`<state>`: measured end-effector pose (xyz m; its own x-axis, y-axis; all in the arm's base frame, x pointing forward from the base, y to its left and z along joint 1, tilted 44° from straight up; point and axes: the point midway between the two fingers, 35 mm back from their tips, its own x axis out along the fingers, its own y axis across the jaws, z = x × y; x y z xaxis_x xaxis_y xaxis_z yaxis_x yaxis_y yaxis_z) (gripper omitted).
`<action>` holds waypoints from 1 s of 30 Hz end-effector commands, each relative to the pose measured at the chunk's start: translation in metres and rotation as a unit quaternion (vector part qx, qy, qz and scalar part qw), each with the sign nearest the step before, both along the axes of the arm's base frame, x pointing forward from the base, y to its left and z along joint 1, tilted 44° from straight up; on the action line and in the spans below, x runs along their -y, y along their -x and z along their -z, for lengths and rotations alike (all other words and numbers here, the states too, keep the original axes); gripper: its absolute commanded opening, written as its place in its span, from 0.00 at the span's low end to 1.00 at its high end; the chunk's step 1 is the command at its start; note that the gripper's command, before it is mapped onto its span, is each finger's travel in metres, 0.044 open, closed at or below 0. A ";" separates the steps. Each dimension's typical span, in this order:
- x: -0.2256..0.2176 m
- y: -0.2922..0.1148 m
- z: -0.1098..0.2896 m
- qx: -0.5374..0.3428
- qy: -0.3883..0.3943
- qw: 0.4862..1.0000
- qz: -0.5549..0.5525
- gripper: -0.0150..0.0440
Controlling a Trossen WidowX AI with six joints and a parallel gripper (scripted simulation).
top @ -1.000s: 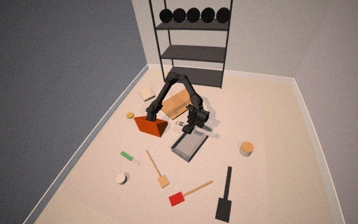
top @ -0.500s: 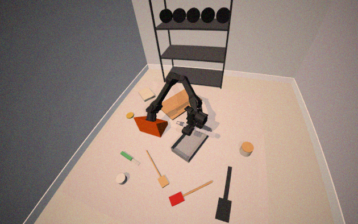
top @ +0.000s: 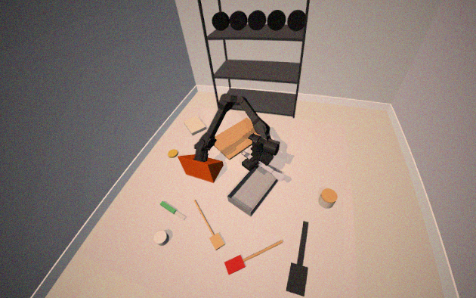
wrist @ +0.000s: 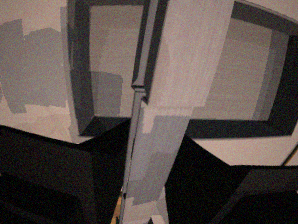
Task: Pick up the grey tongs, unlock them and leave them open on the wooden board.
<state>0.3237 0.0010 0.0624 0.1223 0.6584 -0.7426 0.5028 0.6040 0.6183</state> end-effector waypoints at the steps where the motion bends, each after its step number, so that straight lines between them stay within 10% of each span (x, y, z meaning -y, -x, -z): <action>1: -0.011 0.001 -0.012 -0.030 -0.007 0.999 0.036 0.00; 30: -0.091 0.028 -0.090 -0.245 -0.058 0.928 0.275 0.00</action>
<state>0.3016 0.0837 0.1431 0.1298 0.6688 -0.7320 0.9310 0.1718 0.3221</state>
